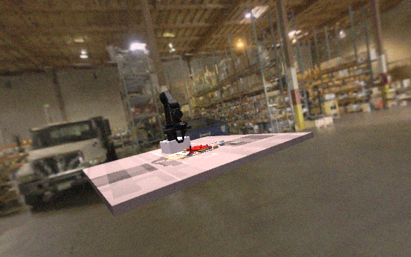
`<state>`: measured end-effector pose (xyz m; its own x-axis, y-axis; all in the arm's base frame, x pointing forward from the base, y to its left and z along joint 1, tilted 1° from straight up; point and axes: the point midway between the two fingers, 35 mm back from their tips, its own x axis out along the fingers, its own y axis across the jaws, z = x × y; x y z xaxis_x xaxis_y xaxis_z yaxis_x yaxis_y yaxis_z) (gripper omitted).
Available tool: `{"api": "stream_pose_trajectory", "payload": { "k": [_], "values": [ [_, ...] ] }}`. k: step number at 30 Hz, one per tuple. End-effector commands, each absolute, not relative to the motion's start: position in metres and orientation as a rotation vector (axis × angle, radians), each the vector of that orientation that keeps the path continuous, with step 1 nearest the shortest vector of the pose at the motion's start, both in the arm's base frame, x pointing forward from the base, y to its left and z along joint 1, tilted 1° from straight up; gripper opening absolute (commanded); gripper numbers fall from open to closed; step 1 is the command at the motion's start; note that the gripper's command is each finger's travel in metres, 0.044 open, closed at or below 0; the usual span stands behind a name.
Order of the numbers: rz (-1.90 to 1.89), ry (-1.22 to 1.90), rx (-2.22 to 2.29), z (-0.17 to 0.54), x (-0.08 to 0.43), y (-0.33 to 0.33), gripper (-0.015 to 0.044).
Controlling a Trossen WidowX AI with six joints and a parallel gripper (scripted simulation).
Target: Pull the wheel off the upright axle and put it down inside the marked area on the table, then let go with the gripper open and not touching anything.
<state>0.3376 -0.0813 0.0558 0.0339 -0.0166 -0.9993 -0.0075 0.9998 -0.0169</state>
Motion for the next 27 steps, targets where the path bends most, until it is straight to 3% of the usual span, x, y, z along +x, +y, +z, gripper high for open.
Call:
{"api": "stream_pose_trajectory", "payload": {
  "k": [1, 27],
  "values": [
    [-0.005, 1.539, -0.027, 0.056, 0.329, -0.094, 0.0000],
    [-0.009, 1.532, -0.024, 0.036, 0.305, -0.131, 0.0000]
  ]
}}
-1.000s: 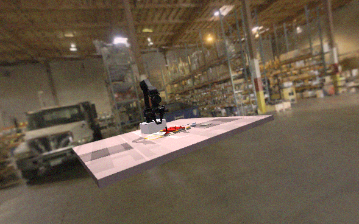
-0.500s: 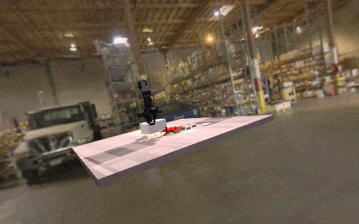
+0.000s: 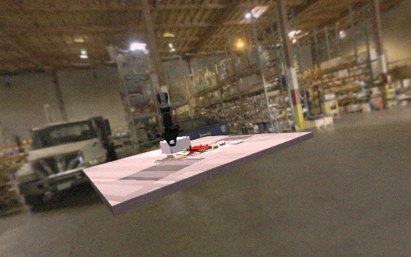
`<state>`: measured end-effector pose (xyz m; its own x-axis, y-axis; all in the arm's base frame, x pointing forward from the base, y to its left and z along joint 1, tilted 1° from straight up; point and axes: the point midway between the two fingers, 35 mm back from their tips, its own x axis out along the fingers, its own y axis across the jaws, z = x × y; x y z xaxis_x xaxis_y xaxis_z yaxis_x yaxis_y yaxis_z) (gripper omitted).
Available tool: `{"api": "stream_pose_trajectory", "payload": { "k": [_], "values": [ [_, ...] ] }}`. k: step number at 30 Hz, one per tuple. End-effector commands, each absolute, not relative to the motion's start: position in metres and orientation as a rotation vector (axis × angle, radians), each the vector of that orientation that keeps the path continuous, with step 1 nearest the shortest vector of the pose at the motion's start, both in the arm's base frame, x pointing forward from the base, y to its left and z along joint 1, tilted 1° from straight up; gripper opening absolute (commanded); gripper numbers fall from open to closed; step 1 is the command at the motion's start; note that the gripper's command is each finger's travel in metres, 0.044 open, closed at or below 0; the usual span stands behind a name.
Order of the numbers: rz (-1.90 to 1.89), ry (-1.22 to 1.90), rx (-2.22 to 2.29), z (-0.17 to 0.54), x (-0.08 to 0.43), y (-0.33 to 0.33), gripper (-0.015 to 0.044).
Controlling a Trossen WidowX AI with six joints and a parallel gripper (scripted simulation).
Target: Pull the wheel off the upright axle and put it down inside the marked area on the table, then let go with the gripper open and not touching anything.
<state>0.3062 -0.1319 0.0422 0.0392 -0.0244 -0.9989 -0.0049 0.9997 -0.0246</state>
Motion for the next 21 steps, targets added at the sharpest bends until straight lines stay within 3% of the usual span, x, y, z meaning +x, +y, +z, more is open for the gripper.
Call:
{"api": "stream_pose_trajectory", "payload": {
  "k": [1, 19, 21],
  "values": [
    [-0.009, 1.532, -0.024, 0.033, 0.306, -0.132, 0.0000],
    [-0.009, 1.532, -0.024, -0.046, 0.308, -0.133, 0.0000],
    [-0.012, 1.539, -0.021, -0.042, 0.308, -0.133, 0.0053]
  ]
}}
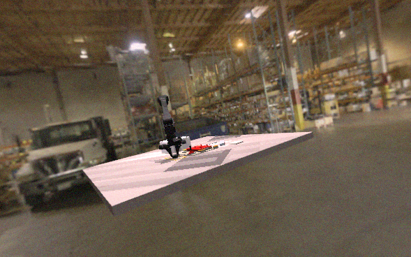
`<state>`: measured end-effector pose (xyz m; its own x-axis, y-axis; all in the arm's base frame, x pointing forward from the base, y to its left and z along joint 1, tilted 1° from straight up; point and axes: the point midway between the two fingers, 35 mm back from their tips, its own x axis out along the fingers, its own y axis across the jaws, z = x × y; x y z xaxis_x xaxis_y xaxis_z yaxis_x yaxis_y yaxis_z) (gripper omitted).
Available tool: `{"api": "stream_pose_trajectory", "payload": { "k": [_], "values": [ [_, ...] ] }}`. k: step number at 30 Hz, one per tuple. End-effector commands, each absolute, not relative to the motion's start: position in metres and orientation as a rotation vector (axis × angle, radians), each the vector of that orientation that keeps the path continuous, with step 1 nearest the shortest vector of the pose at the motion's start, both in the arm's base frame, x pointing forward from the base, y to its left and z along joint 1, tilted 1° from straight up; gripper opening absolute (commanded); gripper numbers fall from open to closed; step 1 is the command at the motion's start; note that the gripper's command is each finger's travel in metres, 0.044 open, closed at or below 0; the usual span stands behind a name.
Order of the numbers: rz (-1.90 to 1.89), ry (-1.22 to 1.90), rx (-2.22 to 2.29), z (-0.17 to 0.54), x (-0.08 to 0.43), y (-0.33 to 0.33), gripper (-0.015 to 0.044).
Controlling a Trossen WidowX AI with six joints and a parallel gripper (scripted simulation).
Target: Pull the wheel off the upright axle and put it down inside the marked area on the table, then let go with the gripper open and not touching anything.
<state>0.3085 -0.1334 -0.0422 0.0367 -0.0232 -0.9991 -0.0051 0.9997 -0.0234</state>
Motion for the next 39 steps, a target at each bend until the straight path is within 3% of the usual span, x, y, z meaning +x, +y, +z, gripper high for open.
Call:
{"api": "stream_pose_trajectory", "payload": {
  "k": [1, 10, 21, 27, 39],
  "values": [
    [-0.012, 1.539, -0.021, -0.042, 0.308, -0.133, 0.0079],
    [-0.012, 1.538, -0.021, -0.037, 0.308, -0.133, 0.0300],
    [-0.009, 1.532, -0.024, 0.018, 0.306, -0.132, 0.0300],
    [-0.012, 1.534, -0.022, 0.031, 0.279, -0.121, 0.0440],
    [-0.007, 1.539, -0.022, 0.060, 0.221, -0.095, 0.0440]
  ]
}}
